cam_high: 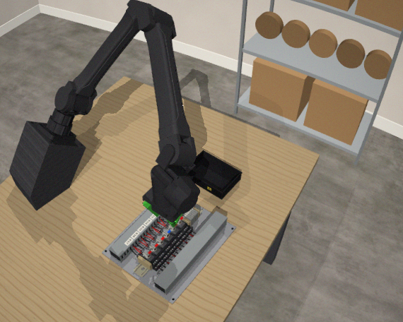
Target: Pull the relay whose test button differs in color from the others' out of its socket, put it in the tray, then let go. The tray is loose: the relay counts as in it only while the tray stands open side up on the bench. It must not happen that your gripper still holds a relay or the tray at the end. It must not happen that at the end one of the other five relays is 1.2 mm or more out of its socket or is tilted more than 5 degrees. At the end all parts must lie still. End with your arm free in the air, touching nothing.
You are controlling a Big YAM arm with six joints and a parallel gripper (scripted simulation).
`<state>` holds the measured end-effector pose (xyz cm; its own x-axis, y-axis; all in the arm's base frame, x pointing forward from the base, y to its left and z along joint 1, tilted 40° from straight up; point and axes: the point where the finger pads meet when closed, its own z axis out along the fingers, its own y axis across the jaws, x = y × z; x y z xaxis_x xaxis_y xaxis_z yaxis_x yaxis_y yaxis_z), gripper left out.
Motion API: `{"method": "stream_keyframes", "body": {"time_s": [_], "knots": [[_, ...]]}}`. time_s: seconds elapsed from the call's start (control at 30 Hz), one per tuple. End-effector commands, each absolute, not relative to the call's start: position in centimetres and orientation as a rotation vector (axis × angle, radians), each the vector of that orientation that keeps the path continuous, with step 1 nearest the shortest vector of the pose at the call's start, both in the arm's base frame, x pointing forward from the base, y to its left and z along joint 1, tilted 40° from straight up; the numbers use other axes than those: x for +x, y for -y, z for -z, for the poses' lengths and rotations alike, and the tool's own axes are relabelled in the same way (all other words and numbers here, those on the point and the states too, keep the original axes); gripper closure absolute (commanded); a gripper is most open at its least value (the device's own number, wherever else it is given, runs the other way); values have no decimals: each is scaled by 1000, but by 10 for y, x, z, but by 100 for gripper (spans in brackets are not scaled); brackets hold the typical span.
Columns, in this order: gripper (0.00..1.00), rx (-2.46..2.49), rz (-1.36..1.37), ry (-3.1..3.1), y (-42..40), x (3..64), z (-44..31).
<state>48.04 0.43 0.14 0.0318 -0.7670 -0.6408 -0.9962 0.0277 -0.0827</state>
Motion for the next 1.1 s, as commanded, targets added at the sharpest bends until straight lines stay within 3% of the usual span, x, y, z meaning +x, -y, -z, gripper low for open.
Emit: {"method": "stream_keyframes", "body": {"time_s": [0.0, 1.07], "knots": [[41, -1791, -519, -1764, 1, 499, -20], [41, -1784, -562, -1784, -35, 487, 31]]}}
